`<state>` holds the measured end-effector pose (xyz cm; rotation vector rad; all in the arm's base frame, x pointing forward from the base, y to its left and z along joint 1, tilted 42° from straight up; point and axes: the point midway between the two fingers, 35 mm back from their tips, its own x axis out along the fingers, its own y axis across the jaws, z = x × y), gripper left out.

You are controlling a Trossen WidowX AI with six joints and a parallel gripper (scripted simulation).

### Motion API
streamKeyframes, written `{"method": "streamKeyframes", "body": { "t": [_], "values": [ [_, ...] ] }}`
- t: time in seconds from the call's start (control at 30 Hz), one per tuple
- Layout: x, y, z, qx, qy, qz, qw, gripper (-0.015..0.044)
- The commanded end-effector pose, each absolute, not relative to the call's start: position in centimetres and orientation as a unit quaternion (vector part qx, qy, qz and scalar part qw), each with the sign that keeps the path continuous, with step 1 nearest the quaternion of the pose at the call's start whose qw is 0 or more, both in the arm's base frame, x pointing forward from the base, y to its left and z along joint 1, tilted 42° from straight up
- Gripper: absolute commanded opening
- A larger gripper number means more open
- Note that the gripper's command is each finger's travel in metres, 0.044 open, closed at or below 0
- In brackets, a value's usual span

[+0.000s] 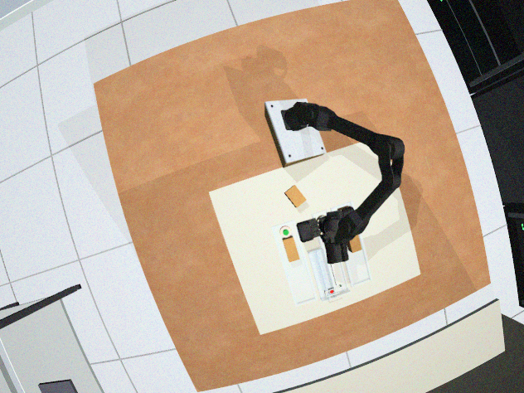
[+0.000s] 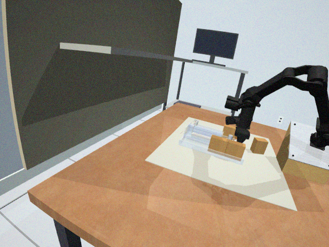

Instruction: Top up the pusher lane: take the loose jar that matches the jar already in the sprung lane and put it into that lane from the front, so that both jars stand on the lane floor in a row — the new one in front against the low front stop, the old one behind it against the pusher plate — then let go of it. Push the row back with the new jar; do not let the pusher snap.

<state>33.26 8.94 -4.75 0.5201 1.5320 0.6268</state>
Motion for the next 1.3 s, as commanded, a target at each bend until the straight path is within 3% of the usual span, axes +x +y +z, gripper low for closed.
{"method": "streamKeyframes", "body": {
  "t": [0.0, 1.27],
  "values": [
    [33.64, 9.12, -4.74, 0.229, 0.667, 0.279, 0.652, 0.0000],
    [33.08, 9.47, -5.17, 0.230, 0.667, 0.279, 0.652, 0.0000]
  ]
}}
